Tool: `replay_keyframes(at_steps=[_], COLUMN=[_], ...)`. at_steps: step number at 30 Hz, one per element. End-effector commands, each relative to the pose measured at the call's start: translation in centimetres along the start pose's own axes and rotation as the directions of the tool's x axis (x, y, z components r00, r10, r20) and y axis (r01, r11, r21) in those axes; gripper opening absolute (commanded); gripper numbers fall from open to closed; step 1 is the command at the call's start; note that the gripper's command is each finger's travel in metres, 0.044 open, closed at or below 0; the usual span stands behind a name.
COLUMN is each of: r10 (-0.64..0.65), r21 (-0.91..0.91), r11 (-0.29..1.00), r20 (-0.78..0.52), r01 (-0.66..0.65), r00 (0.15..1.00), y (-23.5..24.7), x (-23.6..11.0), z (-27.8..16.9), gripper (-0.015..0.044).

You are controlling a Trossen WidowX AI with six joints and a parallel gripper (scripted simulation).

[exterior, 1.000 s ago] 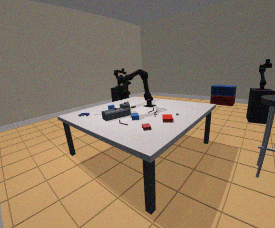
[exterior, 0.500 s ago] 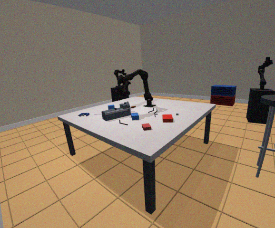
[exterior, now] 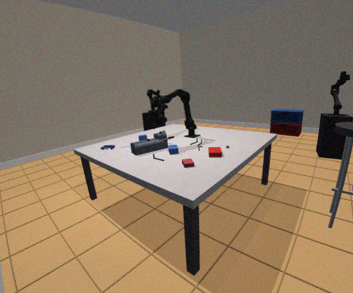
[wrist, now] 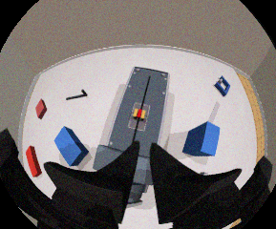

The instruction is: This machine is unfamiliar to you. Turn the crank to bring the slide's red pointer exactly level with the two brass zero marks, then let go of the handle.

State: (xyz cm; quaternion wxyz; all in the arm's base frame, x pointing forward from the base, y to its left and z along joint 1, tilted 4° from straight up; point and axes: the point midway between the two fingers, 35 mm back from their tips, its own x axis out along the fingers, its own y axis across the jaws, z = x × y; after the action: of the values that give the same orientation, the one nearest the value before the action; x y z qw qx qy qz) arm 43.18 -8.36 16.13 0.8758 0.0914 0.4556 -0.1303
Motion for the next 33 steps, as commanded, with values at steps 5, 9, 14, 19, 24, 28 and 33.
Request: replay_keyframes(at_steps=[5, 9, 14, 19, 24, 28, 33], r10=[-0.001, -0.001, -0.001, -0.001, -0.001, -0.001, -0.001], r21=[0.000, 0.000, 0.000, 0.000, 0.000, 0.000, 0.000], r11=[1.000, 1.000, 1.000, 1.000, 1.000, 1.000, 1.000], r20=[0.000, 0.000, 0.000, 0.000, 0.000, 0.000, 0.000], r01=[0.001, 0.001, 0.001, 0.001, 0.001, 0.001, 0.001], r00=[1.000, 1.000, 1.000, 1.000, 1.000, 1.000, 1.000], y=[-0.01, -0.01, -0.01, -0.01, -0.01, -0.01, -0.01], x=[0.00, 0.00, 0.00, 0.00, 0.00, 0.00, 0.00], z=[0.00, 0.00, 0.00, 0.00, 0.00, 0.00, 0.00], gripper=[0.0236, 0.0341, 0.0440, 0.0309, 0.0177, 0.0072, 0.0000])
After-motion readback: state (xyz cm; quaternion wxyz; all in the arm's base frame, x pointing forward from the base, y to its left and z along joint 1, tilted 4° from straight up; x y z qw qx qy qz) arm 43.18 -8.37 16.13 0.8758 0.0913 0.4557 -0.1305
